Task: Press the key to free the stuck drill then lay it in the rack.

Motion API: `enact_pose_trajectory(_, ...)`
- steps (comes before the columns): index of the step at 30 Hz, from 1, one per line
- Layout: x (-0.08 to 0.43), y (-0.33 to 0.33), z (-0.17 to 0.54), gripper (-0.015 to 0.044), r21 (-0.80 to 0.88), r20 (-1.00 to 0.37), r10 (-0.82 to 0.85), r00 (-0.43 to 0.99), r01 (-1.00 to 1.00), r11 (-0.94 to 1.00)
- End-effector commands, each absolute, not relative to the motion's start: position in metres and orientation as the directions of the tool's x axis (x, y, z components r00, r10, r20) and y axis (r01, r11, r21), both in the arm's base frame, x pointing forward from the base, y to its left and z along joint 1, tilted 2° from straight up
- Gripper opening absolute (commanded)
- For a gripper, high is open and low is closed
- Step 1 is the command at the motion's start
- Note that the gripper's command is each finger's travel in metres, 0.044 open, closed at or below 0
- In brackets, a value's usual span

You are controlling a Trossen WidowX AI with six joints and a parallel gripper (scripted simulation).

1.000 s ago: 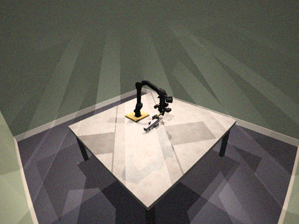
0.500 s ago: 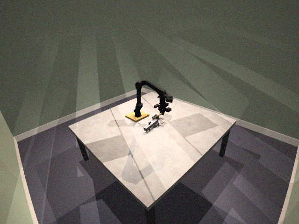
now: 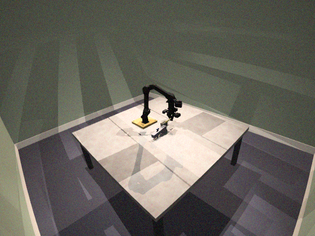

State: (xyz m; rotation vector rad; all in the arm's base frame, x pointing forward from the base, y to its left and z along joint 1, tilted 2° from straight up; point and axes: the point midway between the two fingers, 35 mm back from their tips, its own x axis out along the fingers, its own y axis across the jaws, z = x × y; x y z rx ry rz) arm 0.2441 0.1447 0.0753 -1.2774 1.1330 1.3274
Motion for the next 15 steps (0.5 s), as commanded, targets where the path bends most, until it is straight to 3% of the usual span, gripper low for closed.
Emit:
enact_pose_trajectory(1,0.2451,0.146,0.0782,0.0,0.007,-0.999,0.032,-0.012,-0.991,-0.133)
enact_pose_trajectory(15,0.2424,0.1468,0.0799,0.0,0.007,-0.999,0.032,-0.012,-0.991,-0.133)
